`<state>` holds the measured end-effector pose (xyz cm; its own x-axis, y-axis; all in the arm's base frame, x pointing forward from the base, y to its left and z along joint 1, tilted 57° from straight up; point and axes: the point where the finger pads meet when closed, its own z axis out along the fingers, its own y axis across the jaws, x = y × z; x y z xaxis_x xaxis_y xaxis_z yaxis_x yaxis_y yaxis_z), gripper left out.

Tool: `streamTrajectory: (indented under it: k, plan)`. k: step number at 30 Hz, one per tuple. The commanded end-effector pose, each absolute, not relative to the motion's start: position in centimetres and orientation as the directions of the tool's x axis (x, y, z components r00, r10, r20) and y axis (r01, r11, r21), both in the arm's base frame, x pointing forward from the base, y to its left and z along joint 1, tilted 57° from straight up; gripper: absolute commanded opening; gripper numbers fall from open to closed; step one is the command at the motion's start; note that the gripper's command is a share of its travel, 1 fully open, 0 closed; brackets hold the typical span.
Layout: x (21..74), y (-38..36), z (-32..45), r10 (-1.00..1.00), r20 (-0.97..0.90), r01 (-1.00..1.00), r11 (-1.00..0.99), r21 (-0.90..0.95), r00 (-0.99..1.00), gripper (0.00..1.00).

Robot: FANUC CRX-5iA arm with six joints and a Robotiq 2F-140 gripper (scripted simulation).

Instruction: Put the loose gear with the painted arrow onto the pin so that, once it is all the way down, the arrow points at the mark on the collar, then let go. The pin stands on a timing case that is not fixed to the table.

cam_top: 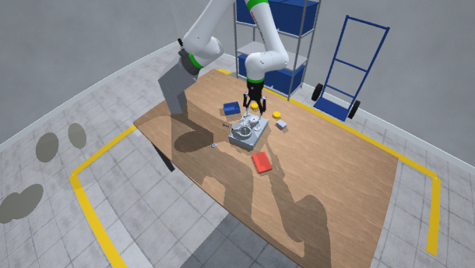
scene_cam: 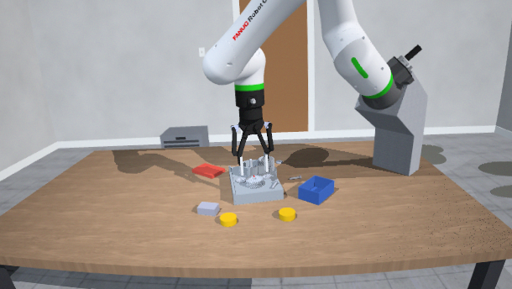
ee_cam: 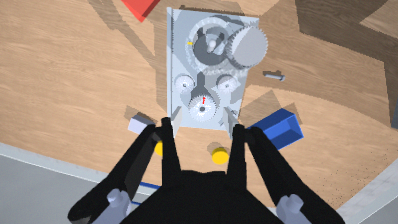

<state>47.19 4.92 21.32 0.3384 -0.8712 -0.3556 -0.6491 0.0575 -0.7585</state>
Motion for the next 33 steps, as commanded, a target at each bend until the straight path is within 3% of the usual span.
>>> streamTrajectory:
  k: [1,33]
  plan:
    - [47.46,5.12,21.12,-0.871,-0.356,-0.649,0.058,-0.759,0.338,0.53]
    - [47.80,5.38,20.86,-0.871,-0.356,-0.649,0.058,-0.759,0.338,0.53]
